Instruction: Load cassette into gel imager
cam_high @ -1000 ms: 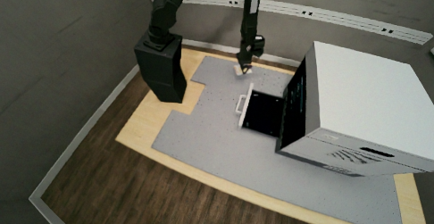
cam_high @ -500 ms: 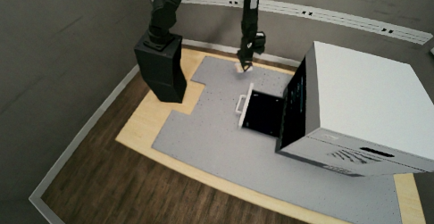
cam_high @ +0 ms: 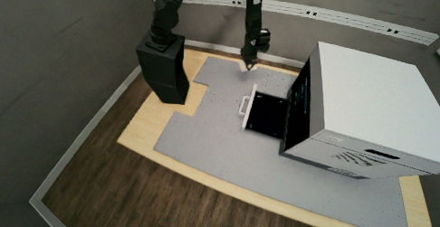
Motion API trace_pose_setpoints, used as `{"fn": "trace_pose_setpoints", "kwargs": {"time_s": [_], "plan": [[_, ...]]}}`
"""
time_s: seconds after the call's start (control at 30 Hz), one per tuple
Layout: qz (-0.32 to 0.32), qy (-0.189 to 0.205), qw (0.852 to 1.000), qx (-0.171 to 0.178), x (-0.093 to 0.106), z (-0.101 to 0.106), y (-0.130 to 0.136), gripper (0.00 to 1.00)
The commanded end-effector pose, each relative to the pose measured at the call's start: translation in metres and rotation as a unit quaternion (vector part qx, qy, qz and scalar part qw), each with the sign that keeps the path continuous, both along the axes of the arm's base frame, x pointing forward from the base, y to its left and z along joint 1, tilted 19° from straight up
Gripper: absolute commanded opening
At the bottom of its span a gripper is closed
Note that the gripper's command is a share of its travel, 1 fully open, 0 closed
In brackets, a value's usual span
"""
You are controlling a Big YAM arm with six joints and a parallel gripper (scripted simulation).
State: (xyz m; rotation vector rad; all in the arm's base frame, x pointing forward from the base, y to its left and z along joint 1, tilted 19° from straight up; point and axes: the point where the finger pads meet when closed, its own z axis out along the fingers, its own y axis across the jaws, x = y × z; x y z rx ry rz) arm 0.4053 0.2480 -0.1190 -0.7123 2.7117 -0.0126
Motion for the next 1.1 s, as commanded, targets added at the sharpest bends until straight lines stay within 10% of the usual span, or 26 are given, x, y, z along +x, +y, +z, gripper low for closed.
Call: {"fn": "trace_pose_setpoints", "kwargs": {"time_s": [0.0,0.5,1.07], "plan": [[0.003,-0.002,1.0,0.001,-0.006,0.011,0.005,0.78],[0.001,-0.003,1.0,0.001,-0.003,0.017,0.002,0.78],[0.233,-0.03,0.969,-0.079,0.025,0.025,-0.074,0.78]]}}
